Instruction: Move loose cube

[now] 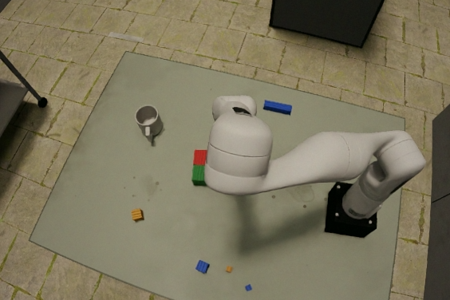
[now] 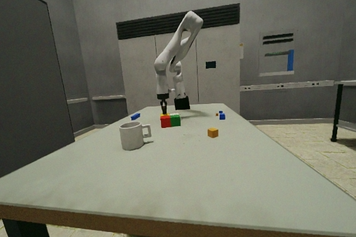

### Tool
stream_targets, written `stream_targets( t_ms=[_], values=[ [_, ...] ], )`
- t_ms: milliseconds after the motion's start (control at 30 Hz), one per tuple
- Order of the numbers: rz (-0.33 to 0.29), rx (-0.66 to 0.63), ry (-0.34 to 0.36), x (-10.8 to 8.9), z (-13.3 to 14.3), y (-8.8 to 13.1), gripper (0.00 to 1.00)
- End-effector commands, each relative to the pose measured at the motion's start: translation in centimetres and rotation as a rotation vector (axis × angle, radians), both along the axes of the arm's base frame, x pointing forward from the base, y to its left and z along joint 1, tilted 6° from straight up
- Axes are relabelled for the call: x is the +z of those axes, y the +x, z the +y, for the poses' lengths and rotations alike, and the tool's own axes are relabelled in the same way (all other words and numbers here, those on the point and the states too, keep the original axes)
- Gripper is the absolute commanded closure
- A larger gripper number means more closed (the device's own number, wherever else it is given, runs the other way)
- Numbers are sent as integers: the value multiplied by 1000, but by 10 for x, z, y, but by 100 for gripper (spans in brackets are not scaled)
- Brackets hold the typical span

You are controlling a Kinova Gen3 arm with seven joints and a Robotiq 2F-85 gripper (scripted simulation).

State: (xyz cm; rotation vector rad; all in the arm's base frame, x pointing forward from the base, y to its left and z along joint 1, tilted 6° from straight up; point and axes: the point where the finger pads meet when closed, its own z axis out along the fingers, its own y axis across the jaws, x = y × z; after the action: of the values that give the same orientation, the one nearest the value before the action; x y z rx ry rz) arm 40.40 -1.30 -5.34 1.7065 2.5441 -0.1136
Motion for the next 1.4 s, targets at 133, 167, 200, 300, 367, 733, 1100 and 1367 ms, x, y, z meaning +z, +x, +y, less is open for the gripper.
stream_targets(
  t_ms=[133,167,200,300,367,733,1100,1367],
  values=[
    [-2,1,0,0,1,3,90],
    [-2,1,0,0,1,3,90],
    [-2,1,0,0,1,3,90],
    [-2,1,0,0,2,4,90],
    [-2,1,0,0,2,4,90],
    [-2,1,0,0,2,5,90],
    [-2,1,0,0,2,5,90],
    [-2,1,0,0,2,5,90]
  ],
)
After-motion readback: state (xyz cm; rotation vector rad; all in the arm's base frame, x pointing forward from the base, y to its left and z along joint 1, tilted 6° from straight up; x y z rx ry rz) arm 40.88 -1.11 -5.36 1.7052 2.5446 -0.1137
